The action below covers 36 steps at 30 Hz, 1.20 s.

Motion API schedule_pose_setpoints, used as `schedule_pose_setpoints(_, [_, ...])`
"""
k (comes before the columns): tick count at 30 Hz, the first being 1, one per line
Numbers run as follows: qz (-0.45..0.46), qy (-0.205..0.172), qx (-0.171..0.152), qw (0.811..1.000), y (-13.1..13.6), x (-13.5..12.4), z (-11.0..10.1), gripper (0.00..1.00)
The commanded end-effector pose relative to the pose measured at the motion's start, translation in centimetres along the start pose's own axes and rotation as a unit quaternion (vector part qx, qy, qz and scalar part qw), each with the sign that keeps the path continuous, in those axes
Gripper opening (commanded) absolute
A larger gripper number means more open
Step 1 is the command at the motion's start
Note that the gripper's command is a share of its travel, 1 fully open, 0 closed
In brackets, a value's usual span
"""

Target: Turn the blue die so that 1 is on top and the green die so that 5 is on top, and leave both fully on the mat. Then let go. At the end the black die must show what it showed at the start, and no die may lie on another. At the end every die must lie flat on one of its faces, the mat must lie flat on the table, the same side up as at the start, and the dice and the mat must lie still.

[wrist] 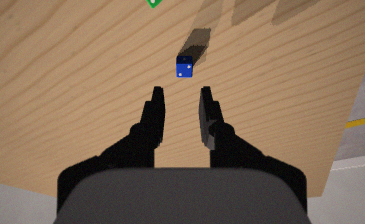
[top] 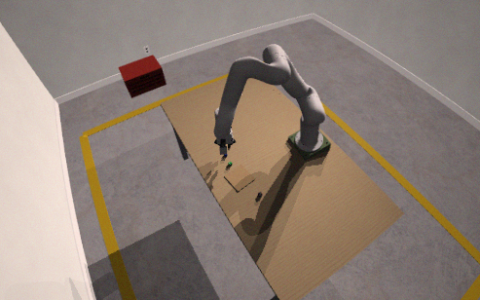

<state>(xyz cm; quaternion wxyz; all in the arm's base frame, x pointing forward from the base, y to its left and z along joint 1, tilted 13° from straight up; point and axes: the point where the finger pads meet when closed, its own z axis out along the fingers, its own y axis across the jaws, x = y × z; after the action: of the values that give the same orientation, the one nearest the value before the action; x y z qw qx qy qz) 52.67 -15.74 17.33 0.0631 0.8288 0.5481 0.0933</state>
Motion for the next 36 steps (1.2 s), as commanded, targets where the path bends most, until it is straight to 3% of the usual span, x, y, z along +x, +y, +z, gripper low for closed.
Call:
schedule_pose_setpoints(1, [0.000, 0.000, -0.001, 1.000, 0.1, 0.0, -0.1, 0.36])
schedule_pose_setpoints(23, [0.000, 0.001, -0.001, 1.000, 0.1, 0.0, 0.1, 0.36])
schedule_pose_setpoints(36, [0.000, 0.002, -0.001, 1.000, 0.1, 0.1, 1.3, 0.36])
